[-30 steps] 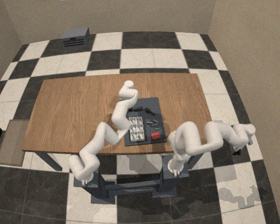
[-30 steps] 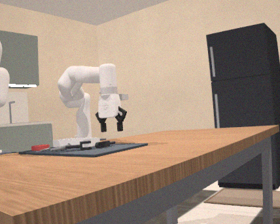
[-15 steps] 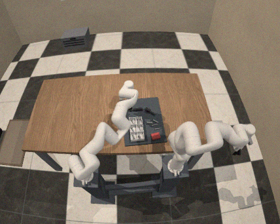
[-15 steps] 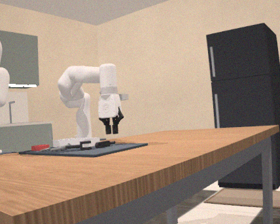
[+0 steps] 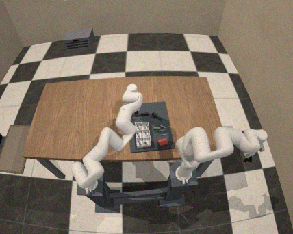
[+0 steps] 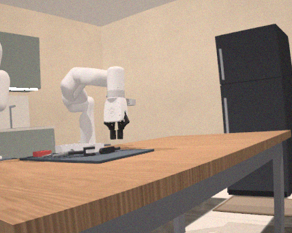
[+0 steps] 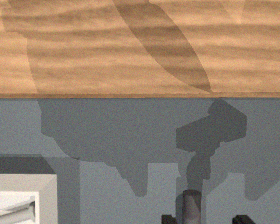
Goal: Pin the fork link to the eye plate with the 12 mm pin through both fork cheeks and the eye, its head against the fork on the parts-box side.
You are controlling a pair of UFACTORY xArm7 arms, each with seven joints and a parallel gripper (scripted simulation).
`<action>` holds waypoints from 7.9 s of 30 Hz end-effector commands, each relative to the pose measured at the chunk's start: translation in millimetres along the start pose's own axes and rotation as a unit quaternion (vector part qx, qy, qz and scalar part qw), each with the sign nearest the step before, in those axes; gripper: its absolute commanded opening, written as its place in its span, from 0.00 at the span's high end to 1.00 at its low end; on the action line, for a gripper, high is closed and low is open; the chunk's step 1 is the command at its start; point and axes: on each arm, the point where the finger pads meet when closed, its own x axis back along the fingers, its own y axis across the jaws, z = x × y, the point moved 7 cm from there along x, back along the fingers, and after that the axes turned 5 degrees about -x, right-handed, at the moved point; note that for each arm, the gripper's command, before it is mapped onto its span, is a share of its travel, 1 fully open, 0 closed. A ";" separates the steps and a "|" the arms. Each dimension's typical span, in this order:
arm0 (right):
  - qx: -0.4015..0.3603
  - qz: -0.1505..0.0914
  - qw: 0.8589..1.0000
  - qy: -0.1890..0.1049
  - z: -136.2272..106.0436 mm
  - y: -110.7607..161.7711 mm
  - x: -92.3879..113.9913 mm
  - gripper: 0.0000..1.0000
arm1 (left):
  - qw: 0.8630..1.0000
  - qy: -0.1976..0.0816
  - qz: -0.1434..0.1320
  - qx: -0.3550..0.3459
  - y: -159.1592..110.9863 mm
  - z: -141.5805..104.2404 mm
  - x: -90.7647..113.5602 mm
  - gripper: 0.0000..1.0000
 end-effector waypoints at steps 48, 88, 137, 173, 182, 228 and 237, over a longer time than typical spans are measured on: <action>0.000 0.000 1.000 0.002 0.8 -0.1 1.8 0.00 | 0.976 -0.218 -0.026 0.000 -2.4 30.0 -4.6 0.65; 0.000 0.000 1.000 0.002 0.8 -0.1 1.8 0.00 | 0.976 -0.218 -0.026 0.000 -2.3 32.6 -36.3 0.65; 0.000 0.000 1.000 0.002 0.8 -0.1 1.8 0.00 | 0.976 -0.218 -0.026 0.000 -2.2 33.5 -46.9 1.00; 0.042 -0.010 0.999 0.004 3.7 -27.4 -1.5 0.00 | 0.976 -0.218 -0.026 0.000 -2.2 33.5 -46.9 1.00; 0.272 -0.054 0.961 0.017 -12.9 -148.5 -20.5 0.00 | 0.976 -0.218 -0.026 0.000 -2.2 33.5 -46.9 1.00; 0.782 -0.059 0.619 0.028 -339.1 -473.7 -124.2 0.00 | 0.976 -0.218 -0.026 0.000 -2.2 33.5 -46.9 1.00; 0.849 -0.043 0.526 0.023 -432.5 -487.5 -143.2 0.00 | 0.976 -0.218 -0.026 0.000 -2.2 33.5 -46.9 1.00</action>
